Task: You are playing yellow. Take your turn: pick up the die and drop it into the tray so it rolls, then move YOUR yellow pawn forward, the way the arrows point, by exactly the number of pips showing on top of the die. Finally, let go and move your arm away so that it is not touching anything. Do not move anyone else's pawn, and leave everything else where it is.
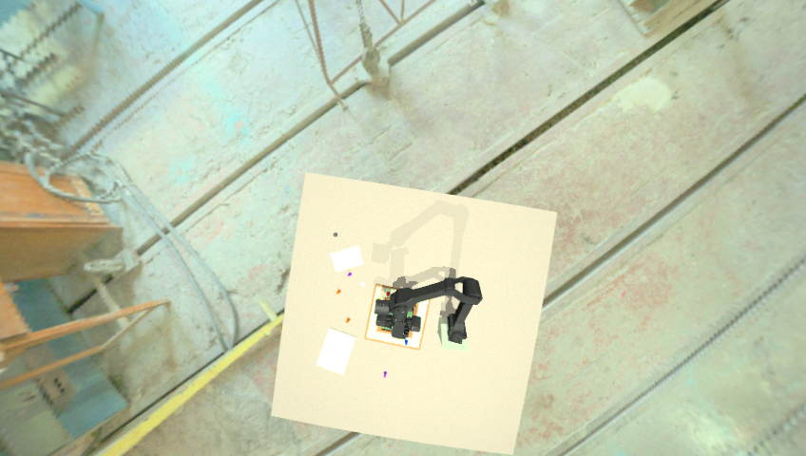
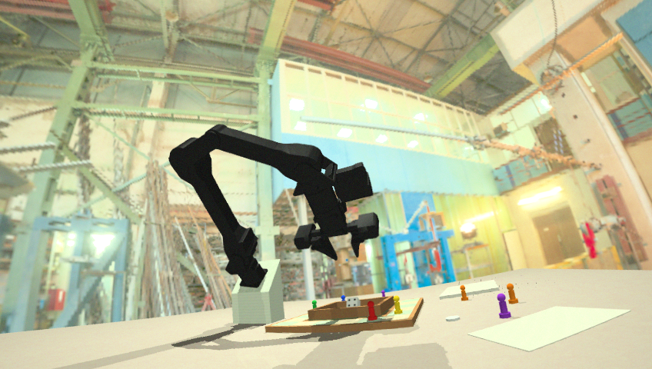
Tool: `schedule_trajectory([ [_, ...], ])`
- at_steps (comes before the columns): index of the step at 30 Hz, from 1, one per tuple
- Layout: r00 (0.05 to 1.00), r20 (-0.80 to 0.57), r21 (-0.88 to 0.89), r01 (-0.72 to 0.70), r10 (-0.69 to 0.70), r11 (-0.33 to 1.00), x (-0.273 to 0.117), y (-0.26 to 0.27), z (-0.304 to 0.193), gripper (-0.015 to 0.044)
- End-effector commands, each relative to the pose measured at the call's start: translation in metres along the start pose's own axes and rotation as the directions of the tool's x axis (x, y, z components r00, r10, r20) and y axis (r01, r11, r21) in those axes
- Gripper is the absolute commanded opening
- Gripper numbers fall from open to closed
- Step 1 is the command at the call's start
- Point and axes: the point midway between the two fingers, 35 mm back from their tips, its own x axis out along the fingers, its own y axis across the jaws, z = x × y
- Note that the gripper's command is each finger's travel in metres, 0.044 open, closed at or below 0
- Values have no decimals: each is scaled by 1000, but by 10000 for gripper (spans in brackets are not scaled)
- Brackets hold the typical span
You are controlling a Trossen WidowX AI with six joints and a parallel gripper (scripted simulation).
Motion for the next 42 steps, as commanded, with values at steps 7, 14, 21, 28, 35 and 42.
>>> schedule_trajectory([
  [7,991,-128,28,-37,40,999,-5,1,15,440],
  [14,704,-709,20,-6,19,1000,31,0,-2,440],
  [21,662,-749,-1,12,-9,1000,32,-2,-1,440],
  [28,712,-702,312,295,10,903,23,-37,-15,309],
  [35,672,-740,631,701,-12,333,1,-97,-58,200],
  [42,659,-752,650,744,-13,158,-5,-109,-71,200],
])
